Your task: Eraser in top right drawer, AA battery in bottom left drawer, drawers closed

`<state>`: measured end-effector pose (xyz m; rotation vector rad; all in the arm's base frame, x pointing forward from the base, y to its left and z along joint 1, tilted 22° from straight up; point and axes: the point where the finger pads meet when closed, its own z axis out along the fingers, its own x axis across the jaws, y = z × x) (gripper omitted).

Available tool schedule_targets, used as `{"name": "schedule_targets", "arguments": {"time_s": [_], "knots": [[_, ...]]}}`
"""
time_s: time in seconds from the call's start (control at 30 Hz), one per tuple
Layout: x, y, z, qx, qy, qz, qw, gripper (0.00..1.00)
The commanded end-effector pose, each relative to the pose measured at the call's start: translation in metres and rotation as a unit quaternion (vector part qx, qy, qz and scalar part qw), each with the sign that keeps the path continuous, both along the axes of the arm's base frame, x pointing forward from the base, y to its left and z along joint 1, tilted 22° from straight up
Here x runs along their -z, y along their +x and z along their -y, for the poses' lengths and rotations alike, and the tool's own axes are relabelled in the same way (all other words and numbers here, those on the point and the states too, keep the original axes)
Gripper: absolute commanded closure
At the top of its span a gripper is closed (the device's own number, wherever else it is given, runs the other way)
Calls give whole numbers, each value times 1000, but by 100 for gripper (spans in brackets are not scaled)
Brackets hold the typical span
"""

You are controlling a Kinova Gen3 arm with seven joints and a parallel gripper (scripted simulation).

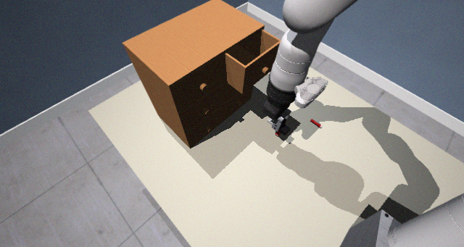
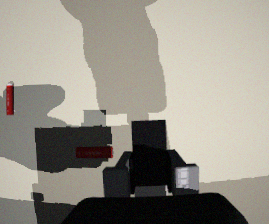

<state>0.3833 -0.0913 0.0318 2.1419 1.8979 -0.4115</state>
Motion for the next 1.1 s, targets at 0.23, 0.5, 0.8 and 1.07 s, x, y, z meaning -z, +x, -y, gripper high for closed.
{"name": "schedule_targets", "arguments": {"time_s": [0.23, 0.5, 0.8, 1.07], "knots": [[-42, 6, -19, 1, 1, 7, 1000, 55], [-70, 7, -30, 0, 1, 6, 1000, 55], [-112, 8, -47, 0, 2, 6, 1000, 55], [-139, 9, -58, 0, 2, 6, 1000, 55]]}}
